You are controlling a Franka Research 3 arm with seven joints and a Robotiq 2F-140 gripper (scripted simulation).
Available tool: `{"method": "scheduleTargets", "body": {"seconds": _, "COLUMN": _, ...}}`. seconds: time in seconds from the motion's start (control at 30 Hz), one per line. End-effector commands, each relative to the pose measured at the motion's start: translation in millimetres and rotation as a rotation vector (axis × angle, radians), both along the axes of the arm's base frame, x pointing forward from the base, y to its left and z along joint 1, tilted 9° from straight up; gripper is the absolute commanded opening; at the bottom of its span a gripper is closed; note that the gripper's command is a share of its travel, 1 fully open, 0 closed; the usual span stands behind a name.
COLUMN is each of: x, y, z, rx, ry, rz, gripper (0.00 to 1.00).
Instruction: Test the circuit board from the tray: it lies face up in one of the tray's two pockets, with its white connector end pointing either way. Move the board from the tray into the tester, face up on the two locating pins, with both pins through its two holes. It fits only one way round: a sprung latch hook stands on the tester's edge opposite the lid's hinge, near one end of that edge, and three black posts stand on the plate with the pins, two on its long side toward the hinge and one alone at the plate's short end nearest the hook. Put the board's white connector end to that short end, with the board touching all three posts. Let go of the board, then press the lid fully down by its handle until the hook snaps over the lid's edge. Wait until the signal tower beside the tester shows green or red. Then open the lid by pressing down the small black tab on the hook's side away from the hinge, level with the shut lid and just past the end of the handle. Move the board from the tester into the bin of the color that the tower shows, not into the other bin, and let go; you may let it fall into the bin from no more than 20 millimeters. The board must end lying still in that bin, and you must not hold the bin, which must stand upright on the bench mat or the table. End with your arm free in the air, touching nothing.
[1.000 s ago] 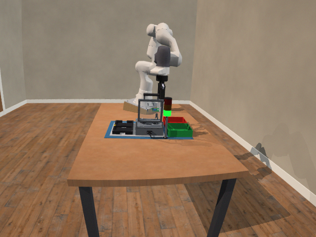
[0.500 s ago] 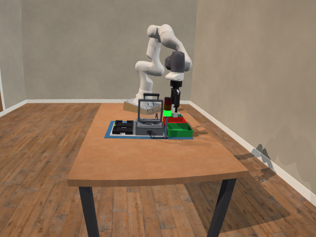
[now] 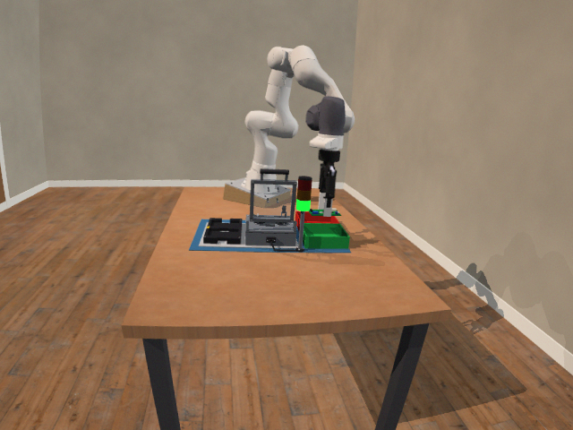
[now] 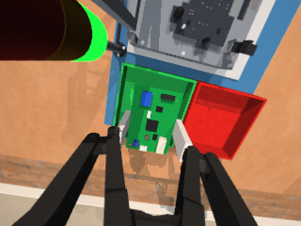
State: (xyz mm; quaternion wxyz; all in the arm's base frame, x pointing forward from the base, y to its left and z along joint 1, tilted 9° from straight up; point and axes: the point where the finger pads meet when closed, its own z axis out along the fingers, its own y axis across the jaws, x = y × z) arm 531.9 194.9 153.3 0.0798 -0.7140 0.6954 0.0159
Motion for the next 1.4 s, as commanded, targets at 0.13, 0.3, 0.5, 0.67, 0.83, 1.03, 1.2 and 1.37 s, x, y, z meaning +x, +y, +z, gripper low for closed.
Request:
{"method": "scheduleTargets", "body": {"seconds": 0.13, "x": 3, "y": 4, "z": 0, "rx": 0.002, "ry": 0.0, "rz": -0.046, "gripper": 0.46}}
{"method": "scheduleTargets", "body": {"seconds": 0.3, "x": 3, "y": 4, "z": 0, "rx": 0.002, "ry": 0.0, "rz": -0.046, "gripper": 0.46}}
{"method": "scheduleTargets", "body": {"seconds": 0.5, "x": 3, "y": 4, "z": 0, "rx": 0.002, "ry": 0.0, "rz": -0.046, "gripper": 0.46}}
{"method": "scheduleTargets", "body": {"seconds": 0.67, "x": 3, "y": 4, "z": 0, "rx": 0.002, "ry": 0.0, "rz": -0.046, "gripper": 0.46}}
{"method": "scheduleTargets", "body": {"seconds": 0.83, "x": 3, "y": 4, "z": 0, "rx": 0.002, "ry": 0.0, "rz": -0.046, "gripper": 0.46}}
{"method": "scheduleTargets", "body": {"seconds": 1.03, "x": 3, "y": 4, "z": -2, "rx": 0.001, "ry": 0.0, "rz": -0.046, "gripper": 0.46}}
{"method": "scheduleTargets", "body": {"seconds": 1.2, "x": 3, "y": 5, "z": -4, "rx": 0.002, "ry": 0.0, "rz": -0.046, "gripper": 0.46}}
{"method": "scheduleTargets", "body": {"seconds": 1.37, "x": 4, "y": 6, "z": -12, "rx": 0.002, "ry": 0.0, "rz": -0.046, "gripper": 0.46}}
